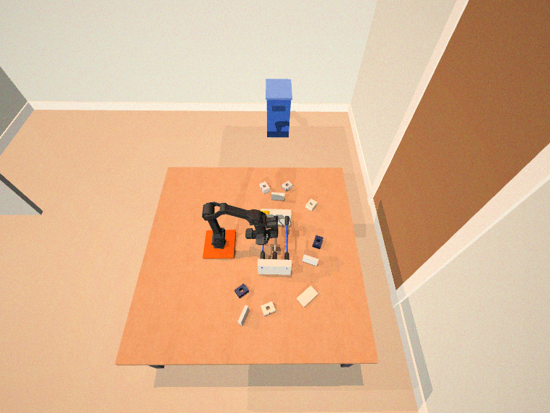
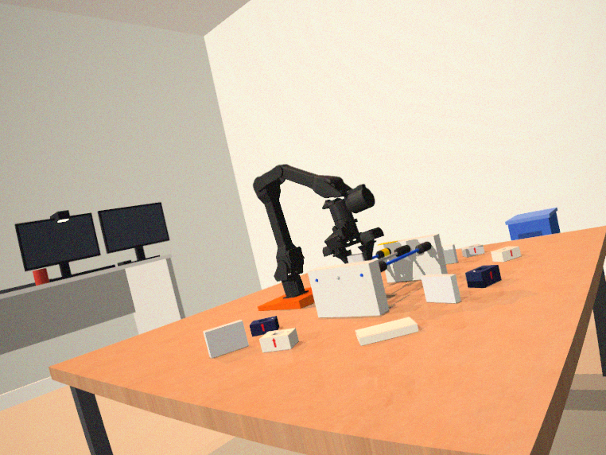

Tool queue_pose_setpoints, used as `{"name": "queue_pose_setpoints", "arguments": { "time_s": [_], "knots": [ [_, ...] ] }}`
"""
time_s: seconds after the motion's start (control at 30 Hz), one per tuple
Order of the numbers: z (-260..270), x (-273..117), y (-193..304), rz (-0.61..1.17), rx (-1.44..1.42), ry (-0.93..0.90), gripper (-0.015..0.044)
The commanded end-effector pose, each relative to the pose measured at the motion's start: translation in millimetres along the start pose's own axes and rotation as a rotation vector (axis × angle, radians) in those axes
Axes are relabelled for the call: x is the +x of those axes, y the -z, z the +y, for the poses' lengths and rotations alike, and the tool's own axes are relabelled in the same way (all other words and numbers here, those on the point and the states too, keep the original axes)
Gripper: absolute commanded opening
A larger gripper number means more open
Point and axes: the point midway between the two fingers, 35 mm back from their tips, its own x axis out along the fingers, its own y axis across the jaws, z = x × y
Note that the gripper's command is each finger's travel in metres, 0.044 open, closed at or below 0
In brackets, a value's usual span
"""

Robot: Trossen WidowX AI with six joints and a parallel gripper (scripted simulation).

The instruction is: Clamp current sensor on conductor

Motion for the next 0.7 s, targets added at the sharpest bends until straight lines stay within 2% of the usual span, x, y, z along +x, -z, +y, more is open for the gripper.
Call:
{"name": "queue_pose_setpoints", "arguments": {
  "time_s": [0.0, 0.6, 0.67],
  "knots": [
    [-0.1, -0.2, 0.0, 0.0, 0.0, 0.001, 0.0268],
    [-0.1, -0.2, 0.0, 0.0, 0.0, 0.001, 0.0268],
    [0.0, 0.0, 0.0, 0.0, 0.0, 0.0, 0.0255]
  ]
}}
